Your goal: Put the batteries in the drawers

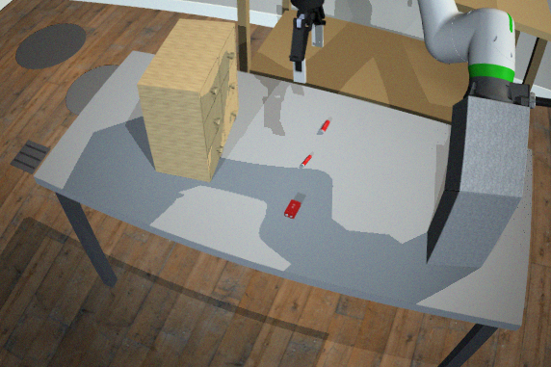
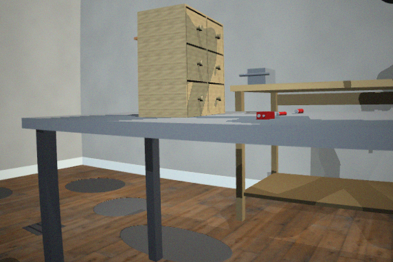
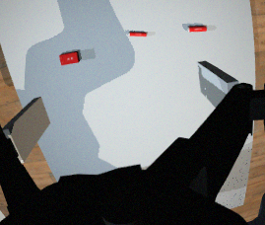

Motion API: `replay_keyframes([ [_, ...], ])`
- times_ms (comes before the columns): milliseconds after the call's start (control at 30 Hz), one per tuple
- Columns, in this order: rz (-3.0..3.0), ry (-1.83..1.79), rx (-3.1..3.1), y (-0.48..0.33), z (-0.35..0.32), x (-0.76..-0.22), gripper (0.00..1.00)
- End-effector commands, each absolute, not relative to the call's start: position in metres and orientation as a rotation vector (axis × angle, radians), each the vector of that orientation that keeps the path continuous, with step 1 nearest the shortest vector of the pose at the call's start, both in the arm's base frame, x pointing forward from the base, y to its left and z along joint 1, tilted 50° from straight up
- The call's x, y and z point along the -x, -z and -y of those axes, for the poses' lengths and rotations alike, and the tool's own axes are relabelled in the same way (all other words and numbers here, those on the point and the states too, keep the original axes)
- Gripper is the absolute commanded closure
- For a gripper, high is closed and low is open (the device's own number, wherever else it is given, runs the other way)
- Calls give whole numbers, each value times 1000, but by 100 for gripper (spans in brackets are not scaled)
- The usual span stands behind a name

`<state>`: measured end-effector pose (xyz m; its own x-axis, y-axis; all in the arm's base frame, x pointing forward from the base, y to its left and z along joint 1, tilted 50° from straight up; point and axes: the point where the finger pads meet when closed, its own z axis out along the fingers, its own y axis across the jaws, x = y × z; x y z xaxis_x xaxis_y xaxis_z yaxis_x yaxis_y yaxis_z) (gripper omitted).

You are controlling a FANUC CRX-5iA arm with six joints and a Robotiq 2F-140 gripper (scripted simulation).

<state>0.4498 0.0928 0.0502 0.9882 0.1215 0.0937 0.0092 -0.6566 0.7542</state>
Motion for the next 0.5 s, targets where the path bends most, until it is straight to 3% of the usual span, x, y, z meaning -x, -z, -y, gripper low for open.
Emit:
replay_keyframes([
  [0,-109,-234,-2284,-46,-118,-444,0],
  [333,-112,-237,-2284,-45,-118,-445,0],
  [467,-158,-228,-2268,-10,-76,-467,0],
])
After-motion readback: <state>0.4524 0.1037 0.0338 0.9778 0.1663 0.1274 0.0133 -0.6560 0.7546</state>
